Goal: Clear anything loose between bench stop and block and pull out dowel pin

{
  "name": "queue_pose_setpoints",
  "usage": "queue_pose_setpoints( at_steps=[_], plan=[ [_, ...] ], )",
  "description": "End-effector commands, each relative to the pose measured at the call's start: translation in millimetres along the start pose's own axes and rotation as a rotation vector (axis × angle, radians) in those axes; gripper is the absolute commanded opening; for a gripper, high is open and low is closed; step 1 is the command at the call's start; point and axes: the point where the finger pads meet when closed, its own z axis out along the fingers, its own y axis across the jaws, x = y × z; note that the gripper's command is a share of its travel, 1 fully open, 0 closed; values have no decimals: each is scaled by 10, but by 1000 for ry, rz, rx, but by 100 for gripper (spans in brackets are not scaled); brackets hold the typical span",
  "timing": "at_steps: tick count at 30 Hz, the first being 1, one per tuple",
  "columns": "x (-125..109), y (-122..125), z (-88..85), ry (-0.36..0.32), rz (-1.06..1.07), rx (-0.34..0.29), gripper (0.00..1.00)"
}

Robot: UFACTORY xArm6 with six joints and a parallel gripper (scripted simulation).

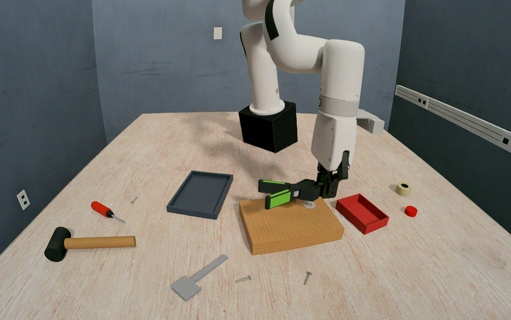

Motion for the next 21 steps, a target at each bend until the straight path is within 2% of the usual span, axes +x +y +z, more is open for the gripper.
queue_pose_setpoints(
  at_steps=[1,21],
  plan=[
    [16,23,-13,14,-28,11,0],
    [16,24,32,14,-28,12,0]
  ],
)
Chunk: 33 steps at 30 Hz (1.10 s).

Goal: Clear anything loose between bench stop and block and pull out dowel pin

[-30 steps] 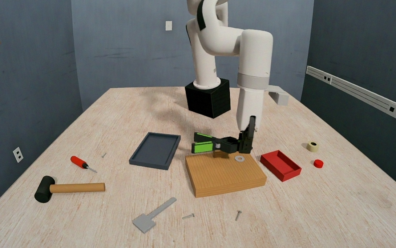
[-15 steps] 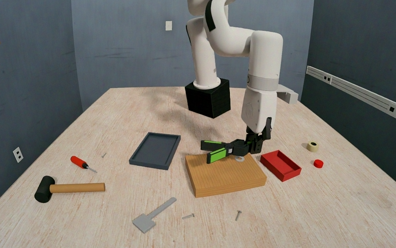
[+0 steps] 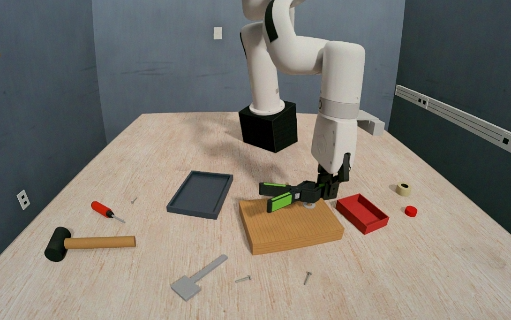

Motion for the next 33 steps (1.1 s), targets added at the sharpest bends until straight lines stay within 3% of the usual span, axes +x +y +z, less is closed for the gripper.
queue_pose_setpoints(
  at_steps=[1,33],
  plan=[
    [0,17,11,0,0,-4,0],
    [-5,25,306,0,0,-4,0]
  ],
)
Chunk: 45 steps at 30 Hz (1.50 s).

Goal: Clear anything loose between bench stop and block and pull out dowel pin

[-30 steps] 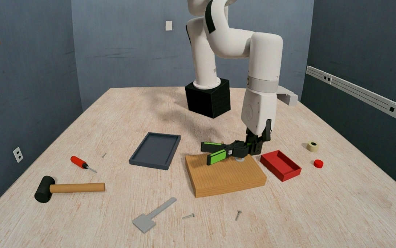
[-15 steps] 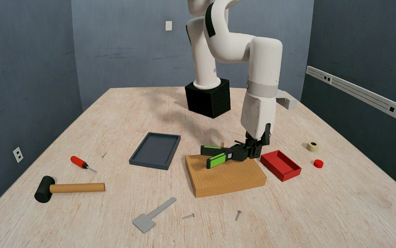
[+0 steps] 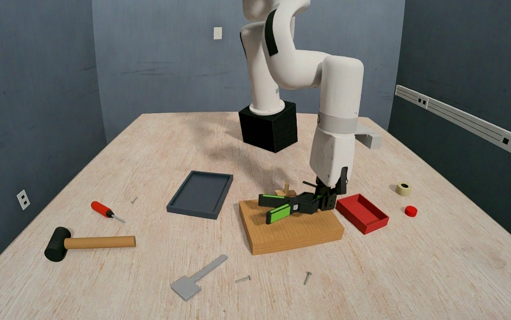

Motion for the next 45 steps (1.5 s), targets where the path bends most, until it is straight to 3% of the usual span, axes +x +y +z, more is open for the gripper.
queue_pose_setpoints(
  at_steps=[1,25,45],
  plan=[
    [-1,18,47,0,0,-4,0],
    [-5,23,254,0,0,-4,0],
    [-5,25,296,0,0,-4,0]
  ],
)
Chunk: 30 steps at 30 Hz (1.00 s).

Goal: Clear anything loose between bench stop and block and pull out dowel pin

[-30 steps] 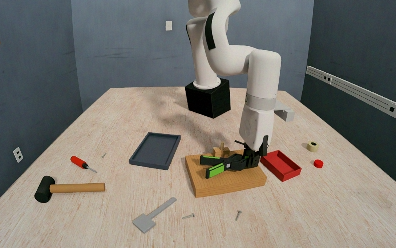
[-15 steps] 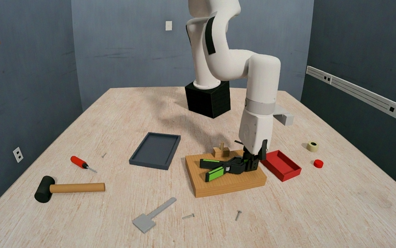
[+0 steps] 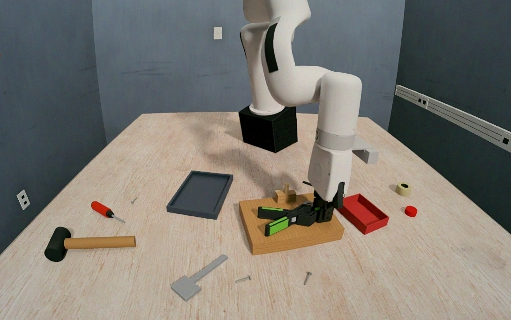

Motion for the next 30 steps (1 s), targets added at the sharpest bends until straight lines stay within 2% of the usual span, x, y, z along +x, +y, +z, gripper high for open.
queue_pose_setpoints(
  at_steps=[1,13,14,30],
  plan=[
    [0,17,-11,0,0,-4,0],
    [0,17,-10,0,0,-4,0],
    [0,17,-10,0,0,-4,55],
    [0,17,-10,0,0,-4,55]
  ],
)
